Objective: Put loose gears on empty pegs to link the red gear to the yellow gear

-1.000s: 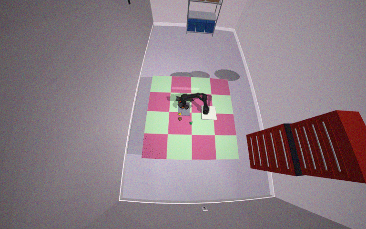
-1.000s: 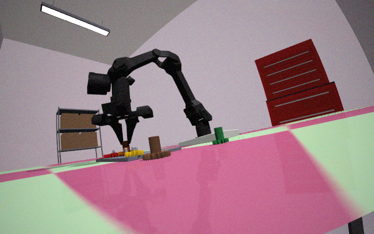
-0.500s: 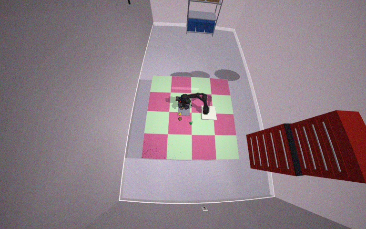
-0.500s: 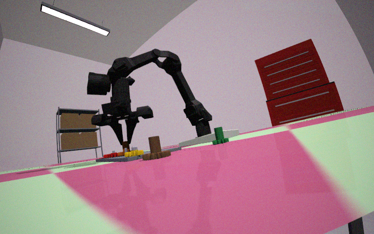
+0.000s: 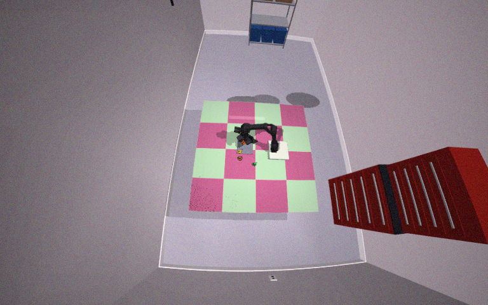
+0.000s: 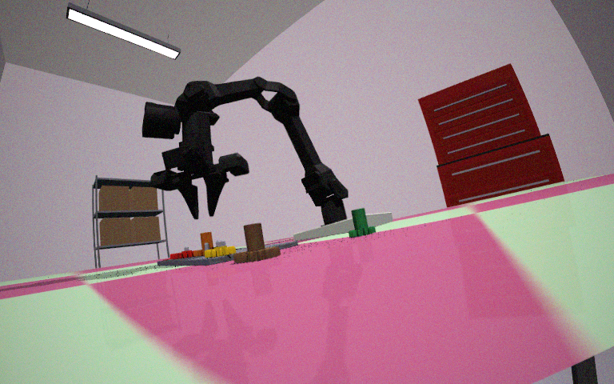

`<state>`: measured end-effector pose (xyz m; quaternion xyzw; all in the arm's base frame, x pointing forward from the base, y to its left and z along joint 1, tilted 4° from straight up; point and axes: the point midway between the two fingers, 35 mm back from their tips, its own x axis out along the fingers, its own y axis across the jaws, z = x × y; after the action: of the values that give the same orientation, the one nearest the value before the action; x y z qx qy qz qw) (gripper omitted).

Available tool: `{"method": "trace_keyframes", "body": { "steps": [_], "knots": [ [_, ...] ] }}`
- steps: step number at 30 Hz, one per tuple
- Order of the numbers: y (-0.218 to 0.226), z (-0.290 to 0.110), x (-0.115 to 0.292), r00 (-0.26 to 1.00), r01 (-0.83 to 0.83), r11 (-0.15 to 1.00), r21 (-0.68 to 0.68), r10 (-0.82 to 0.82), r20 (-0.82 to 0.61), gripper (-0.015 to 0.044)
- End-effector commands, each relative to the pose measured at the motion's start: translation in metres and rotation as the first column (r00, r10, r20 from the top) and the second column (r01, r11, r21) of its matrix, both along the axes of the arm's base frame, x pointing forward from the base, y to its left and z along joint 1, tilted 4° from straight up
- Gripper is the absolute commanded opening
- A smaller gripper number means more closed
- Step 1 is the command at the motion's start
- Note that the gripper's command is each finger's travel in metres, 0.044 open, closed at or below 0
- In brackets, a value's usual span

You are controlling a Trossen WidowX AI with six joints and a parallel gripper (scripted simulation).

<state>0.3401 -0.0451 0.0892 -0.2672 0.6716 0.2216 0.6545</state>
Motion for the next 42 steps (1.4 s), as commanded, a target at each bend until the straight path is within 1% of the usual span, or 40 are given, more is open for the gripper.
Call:
{"method": "trace_keyframes", "body": {
  "steps": [1, 2, 4, 8, 12, 13, 15, 21, 27, 30, 42],
  "knots": [
    [0.001, 0.012, -0.001, 1.0, 0.009, 1.0, -0.002, -0.009, 0.009, 0.014],
    [0.003, 0.005, 0.002, 1.0, -0.009, 1.0, -0.001, 0.009, 0.008, 0.0166],
    [0.024, 0.004, 0.009, 0.996, -0.084, 0.996, 0.001, 0.084, 0.003, 0.0219],
    [0.094, -0.001, 0.023, 0.949, -0.316, 0.949, 0.008, 0.316, -0.01, 0.0324],
    [0.168, -0.007, 0.023, 0.845, -0.535, 0.845, 0.017, 0.535, -0.016, 0.0429],
    [0.182, -0.009, 0.021, 0.82, -0.571, 0.821, 0.018, 0.572, -0.022, 0.044],
    [0.193, -0.009, 0.018, 0.8, -0.599, 0.8, 0.019, 0.6, -0.026, 0.044],
    [0.19, -0.009, 0.02, 0.8, -0.599, 0.8, 0.019, 0.6, -0.026, 0.044],
    [0.189, -0.018, 0.02, 0.8, -0.599, 0.8, 0.019, 0.6, -0.026, 0.044],
    [0.189, -0.031, 0.02, 0.8, -0.599, 0.8, 0.019, 0.6, -0.026, 0.044],
    [0.188, -0.044, 0.021, 0.8, -0.599, 0.8, 0.019, 0.6, -0.027, 0.044]
  ]
}}
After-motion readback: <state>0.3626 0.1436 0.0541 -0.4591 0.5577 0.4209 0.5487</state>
